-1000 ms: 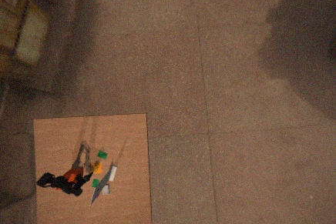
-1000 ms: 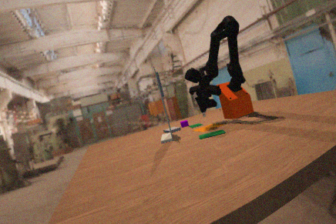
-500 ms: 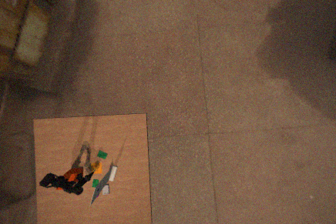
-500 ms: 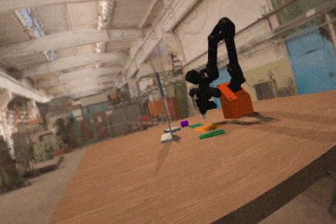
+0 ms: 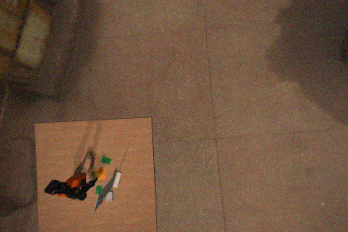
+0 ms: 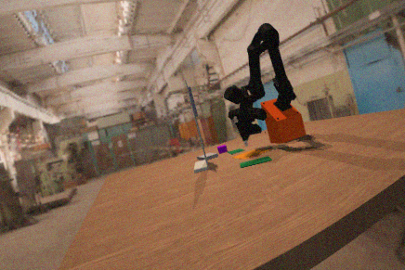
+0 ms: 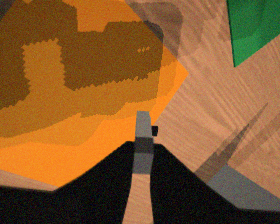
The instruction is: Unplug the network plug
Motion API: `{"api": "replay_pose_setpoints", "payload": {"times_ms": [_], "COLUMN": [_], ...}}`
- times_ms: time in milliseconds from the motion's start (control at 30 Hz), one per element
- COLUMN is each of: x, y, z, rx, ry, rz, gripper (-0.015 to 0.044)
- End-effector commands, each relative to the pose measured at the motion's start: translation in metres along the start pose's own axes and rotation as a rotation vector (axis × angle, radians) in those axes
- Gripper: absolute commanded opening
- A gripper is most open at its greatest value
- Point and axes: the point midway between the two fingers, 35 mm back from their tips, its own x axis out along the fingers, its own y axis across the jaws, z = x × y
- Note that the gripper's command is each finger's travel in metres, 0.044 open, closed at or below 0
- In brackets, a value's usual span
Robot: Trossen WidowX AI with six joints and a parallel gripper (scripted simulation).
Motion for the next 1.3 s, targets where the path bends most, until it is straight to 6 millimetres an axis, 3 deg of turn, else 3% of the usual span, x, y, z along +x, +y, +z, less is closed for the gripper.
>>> {"api": "replay_pose_setpoints", "payload": {"times_ms": [0, 1267], "x": [0.002, 0.019], "y": [0.004, 0.016], "z": [0.001, 0.003], "rx": [0.015, 0.017], "ry": [0.001, 0.001], "rz": [0.006, 0.001], "gripper": [0.0, 0.0]}}
